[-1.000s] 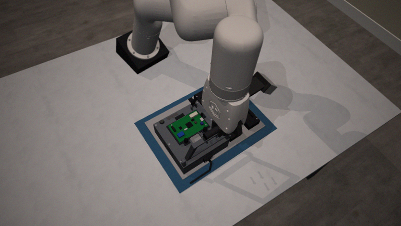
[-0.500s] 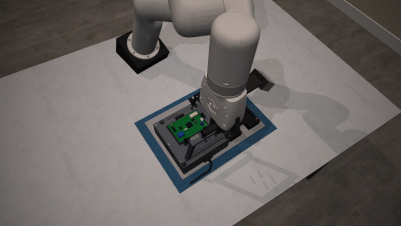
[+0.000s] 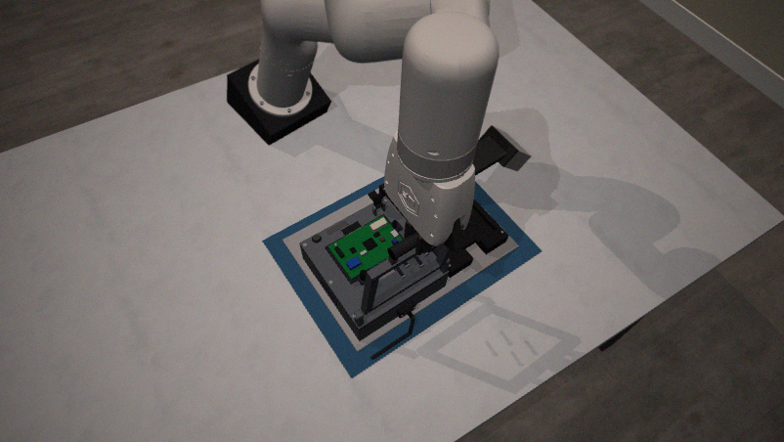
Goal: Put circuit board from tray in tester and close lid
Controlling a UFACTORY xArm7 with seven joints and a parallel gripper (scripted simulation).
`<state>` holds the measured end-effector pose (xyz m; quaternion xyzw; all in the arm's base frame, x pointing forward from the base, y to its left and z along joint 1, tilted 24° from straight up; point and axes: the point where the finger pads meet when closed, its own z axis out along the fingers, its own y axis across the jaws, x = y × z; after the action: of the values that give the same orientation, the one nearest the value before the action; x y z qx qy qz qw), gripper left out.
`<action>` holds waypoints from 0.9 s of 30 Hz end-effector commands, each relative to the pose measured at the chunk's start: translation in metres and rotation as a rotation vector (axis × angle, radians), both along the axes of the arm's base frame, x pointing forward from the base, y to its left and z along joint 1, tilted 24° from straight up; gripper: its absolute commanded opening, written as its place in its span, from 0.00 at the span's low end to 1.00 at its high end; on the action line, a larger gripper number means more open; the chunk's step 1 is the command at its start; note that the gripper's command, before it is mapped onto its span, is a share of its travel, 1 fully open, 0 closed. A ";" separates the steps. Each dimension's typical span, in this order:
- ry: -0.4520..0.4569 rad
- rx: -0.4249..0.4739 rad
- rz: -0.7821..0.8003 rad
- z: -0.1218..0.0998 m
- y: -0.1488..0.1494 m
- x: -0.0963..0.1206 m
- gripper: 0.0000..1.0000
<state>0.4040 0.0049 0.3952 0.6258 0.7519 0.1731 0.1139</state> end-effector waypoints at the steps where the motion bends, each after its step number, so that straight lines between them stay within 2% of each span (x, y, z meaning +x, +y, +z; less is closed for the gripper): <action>1: -0.002 0.000 -0.001 0.000 -0.001 -0.003 0.00; 27: -0.002 0.000 -0.001 -0.013 -0.006 -0.032 0.00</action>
<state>0.3749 -0.0001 0.3820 0.6261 0.7521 0.1721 0.1124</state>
